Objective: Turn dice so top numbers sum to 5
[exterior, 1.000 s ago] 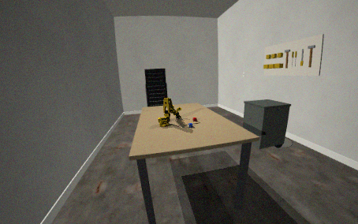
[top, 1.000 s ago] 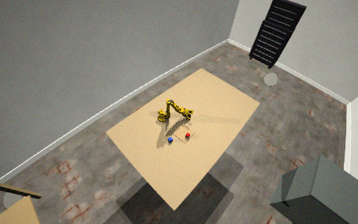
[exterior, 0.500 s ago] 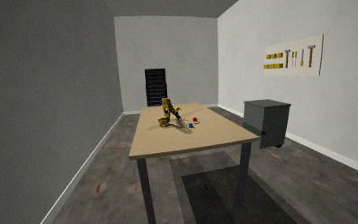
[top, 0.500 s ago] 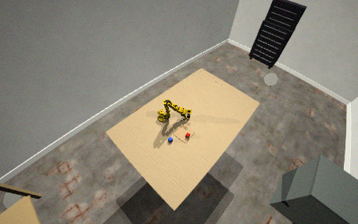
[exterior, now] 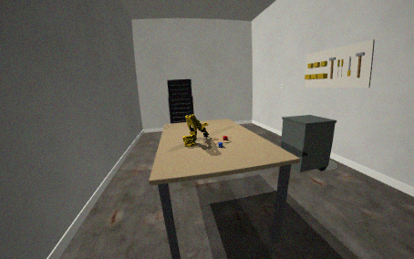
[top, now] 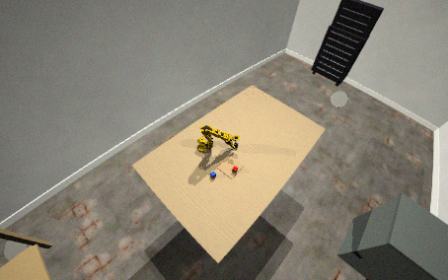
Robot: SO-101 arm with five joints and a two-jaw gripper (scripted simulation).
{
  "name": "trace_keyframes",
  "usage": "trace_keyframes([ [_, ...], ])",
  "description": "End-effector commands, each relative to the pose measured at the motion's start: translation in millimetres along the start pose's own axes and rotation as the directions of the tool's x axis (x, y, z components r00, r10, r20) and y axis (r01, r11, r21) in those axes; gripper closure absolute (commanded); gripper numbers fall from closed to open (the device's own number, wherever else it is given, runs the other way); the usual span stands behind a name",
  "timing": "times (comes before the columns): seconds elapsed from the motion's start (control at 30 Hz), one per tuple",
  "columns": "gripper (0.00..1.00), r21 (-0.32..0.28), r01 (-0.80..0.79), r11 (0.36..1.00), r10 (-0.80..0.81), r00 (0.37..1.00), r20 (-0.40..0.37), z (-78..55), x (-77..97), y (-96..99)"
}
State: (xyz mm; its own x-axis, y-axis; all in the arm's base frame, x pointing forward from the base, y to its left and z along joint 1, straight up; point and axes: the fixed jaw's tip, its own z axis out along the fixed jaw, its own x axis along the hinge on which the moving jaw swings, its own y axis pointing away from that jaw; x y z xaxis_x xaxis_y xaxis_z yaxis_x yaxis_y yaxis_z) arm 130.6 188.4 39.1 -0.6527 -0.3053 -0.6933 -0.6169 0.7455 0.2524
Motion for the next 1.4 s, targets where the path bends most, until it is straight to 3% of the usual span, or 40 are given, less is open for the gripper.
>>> trace_keyframes([
  [0.0,0.65,0.04,0.095,0.995,-0.081,0.963,-0.255,-20.8,-8.4,5.5],
  [1.03,0.65,0.06,0.194,0.979,-0.148,0.885,-0.441,-20.8,-8.4,5.5],
  [1.37,0.65,0.061,0.237,0.97,-0.166,0.819,-0.549,-20.8,-8.4,5.5],
])
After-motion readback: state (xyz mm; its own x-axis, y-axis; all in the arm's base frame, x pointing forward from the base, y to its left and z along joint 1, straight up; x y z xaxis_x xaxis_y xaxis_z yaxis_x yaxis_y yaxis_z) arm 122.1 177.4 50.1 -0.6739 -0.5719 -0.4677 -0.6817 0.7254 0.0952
